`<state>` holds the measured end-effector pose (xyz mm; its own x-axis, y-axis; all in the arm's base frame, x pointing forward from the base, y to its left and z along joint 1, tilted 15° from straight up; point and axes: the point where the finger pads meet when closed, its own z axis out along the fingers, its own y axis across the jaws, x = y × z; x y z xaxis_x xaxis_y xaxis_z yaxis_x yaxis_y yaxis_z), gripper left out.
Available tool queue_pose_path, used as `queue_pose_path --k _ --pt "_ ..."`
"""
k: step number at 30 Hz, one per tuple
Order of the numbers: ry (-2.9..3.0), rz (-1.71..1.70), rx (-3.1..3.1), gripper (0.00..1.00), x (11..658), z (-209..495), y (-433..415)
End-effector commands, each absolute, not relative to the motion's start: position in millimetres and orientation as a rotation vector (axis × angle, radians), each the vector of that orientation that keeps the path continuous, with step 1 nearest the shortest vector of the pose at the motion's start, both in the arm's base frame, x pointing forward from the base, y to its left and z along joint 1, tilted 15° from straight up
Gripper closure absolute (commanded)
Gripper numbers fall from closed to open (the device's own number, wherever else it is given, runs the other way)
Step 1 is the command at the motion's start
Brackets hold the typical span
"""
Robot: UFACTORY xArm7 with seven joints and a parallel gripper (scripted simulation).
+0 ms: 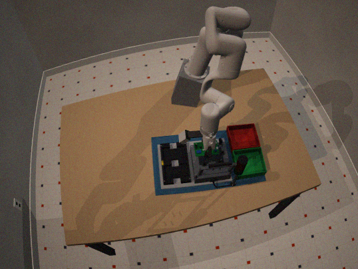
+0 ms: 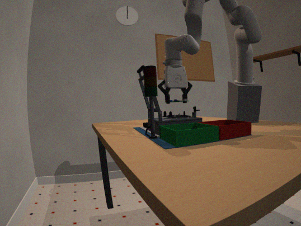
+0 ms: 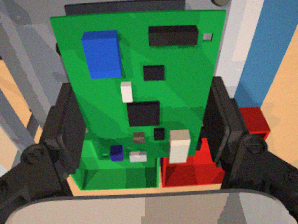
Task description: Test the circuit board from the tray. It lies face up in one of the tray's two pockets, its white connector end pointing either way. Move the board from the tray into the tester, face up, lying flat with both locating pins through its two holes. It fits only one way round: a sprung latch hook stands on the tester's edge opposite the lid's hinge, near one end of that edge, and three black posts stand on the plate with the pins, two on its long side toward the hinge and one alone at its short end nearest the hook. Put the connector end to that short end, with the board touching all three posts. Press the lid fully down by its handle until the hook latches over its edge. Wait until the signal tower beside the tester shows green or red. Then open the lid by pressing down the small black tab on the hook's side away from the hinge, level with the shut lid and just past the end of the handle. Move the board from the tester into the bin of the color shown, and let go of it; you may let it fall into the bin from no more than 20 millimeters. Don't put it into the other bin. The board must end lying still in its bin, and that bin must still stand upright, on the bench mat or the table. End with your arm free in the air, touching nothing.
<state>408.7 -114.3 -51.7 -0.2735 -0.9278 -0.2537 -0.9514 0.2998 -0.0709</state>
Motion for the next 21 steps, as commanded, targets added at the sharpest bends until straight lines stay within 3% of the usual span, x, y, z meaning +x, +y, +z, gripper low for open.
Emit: queue_pose_path --k 1,21 --pt "2.323 0.134 -1.718 0.21 414 -48 -109" --pt "2.323 0.134 -1.718 0.21 423 -43 -98"
